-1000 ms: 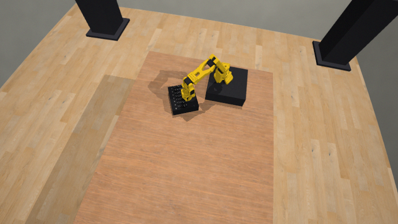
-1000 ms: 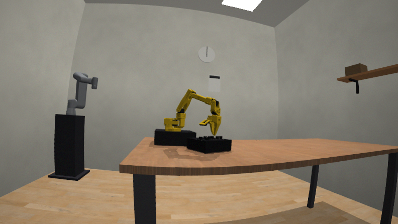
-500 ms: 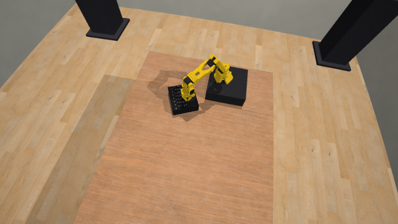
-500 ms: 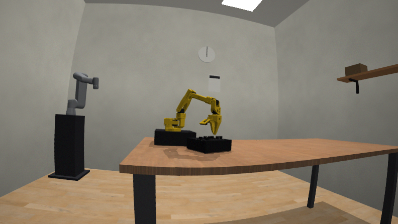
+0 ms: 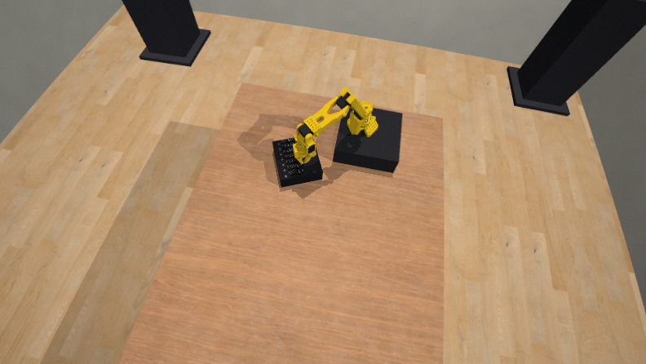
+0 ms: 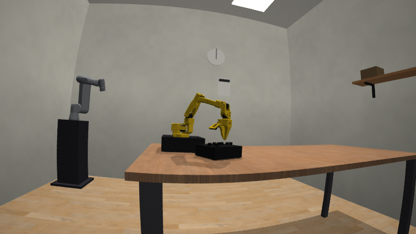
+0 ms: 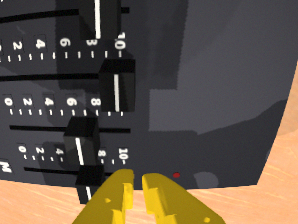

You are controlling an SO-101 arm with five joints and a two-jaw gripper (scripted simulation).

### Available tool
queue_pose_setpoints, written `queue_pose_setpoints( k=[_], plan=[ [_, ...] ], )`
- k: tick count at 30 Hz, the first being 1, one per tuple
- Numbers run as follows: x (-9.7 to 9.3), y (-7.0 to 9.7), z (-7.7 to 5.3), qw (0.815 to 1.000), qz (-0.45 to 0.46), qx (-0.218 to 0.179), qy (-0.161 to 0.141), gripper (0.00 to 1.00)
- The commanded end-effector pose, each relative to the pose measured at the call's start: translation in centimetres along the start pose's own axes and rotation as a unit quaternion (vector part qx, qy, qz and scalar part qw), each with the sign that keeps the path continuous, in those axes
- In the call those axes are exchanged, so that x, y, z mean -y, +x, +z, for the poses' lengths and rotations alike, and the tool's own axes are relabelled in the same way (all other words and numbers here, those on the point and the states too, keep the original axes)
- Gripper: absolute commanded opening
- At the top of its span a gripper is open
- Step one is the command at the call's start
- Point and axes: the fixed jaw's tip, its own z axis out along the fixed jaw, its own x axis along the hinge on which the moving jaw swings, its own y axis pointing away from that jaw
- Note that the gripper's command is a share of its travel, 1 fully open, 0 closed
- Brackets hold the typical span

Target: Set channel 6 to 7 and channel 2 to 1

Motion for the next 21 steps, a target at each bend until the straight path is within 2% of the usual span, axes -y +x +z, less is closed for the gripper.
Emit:
queue_pose_setpoints(
  k=[1, 21],
  plan=[
    [-0.1, 0.2, -0.6, 1.000, 0.000, -0.003, -0.005, 0.00],
    [-0.2, 0.3, -2.6, 1.000, 0.000, -0.003, -0.005, 0.00]
  ],
)
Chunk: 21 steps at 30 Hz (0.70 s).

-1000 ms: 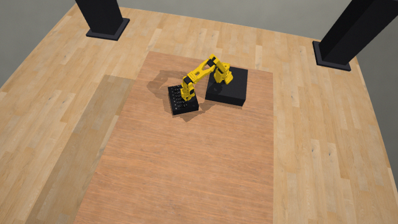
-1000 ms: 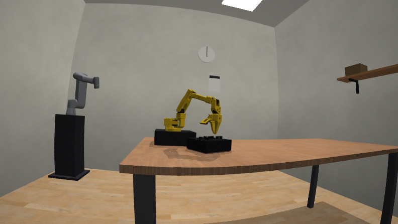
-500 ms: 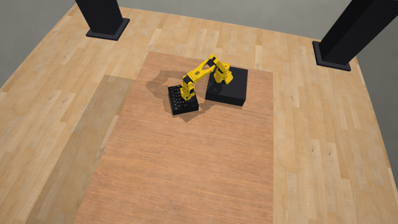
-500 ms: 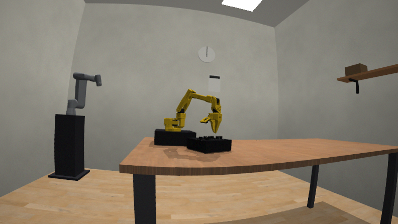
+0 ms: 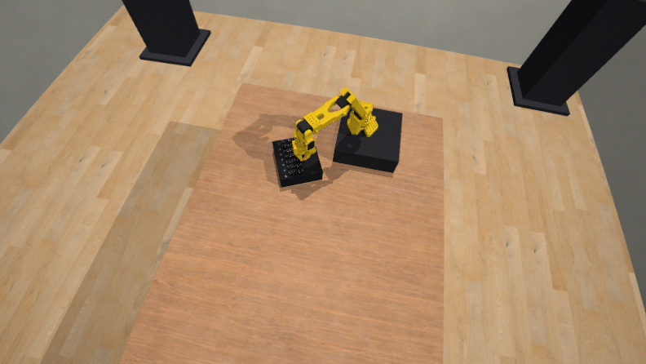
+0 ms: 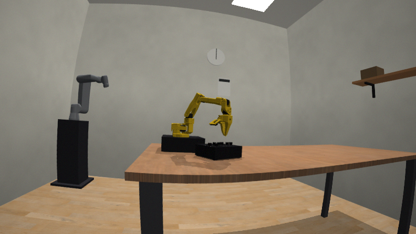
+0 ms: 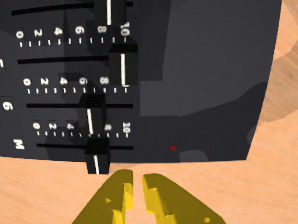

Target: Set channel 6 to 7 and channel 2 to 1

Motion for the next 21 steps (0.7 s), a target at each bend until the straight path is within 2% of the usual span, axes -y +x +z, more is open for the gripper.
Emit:
queue_pose_setpoints(
  k=[1, 21],
  plan=[
    [-0.10, 0.25, -0.75, 1.000, 0.000, -0.004, -0.010, 0.00],
    [0.75, -0.13, -0.96, 1.000, 0.000, -0.004, -0.010, 0.00]
  ],
)
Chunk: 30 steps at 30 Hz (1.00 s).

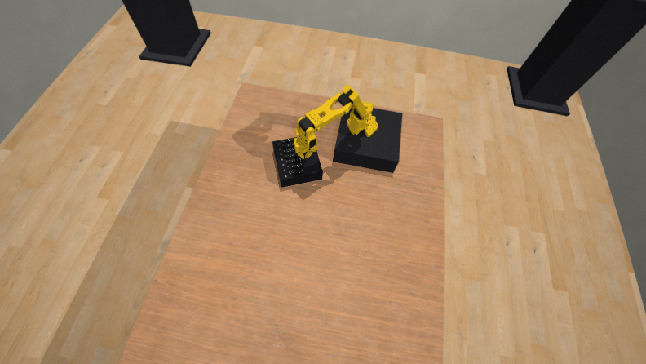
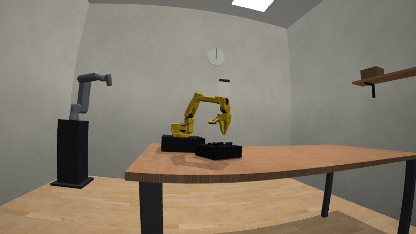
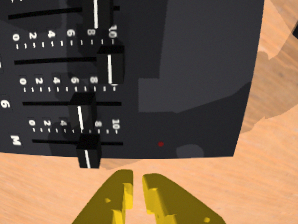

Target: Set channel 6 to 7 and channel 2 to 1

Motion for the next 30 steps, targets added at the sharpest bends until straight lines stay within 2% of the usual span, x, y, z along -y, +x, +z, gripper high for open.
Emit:
queue_pose_setpoints(
  k=[1, 16, 30],
  plan=[
    [0.2, 0.1, -0.4, 1.000, 0.000, -0.004, -0.009, 0.00],
    [3.0, -1.1, -0.4, 1.000, 0.000, -0.004, -0.009, 0.00],
    [4.1, -1.6, -0.2, 1.000, 0.000, -0.004, -0.009, 0.00]
  ],
)
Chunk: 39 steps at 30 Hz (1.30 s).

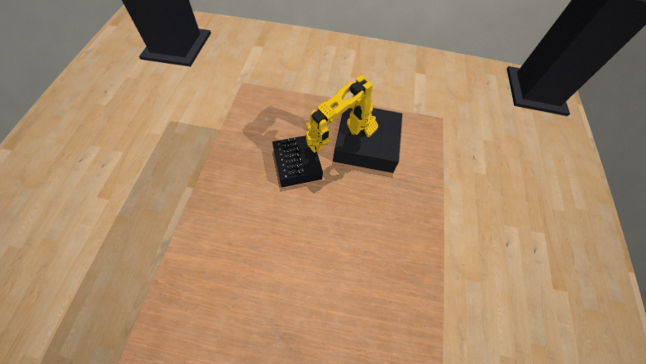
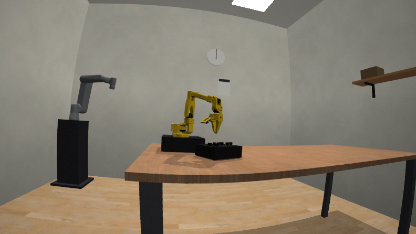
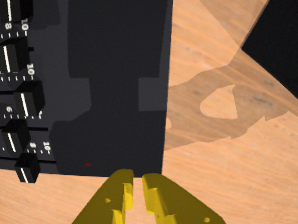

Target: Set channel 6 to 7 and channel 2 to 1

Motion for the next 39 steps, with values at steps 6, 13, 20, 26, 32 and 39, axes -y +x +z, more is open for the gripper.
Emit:
queue_pose_setpoints(
  k=[6, 13, 20, 26, 32, 39],
  plan=[
    [0.07, 0.04, -0.17, 1.000, 0.000, -0.004, -0.008, 0.00],
    [0.07, 0.05, -0.17, 1.000, 0.001, -0.004, -0.008, 0.00],
    [0.10, 0.10, -0.17, 1.000, 0.004, -0.004, -0.008, 0.00],
    [0.13, 0.16, -0.17, 1.000, 0.008, -0.004, -0.008, 0.00],
    [0.20, 0.30, -0.18, 1.000, 0.018, -0.004, -0.008, 0.00],
    [0.30, 0.48, -0.19, 1.000, 0.030, -0.004, -0.008, 0.00]
  ],
)
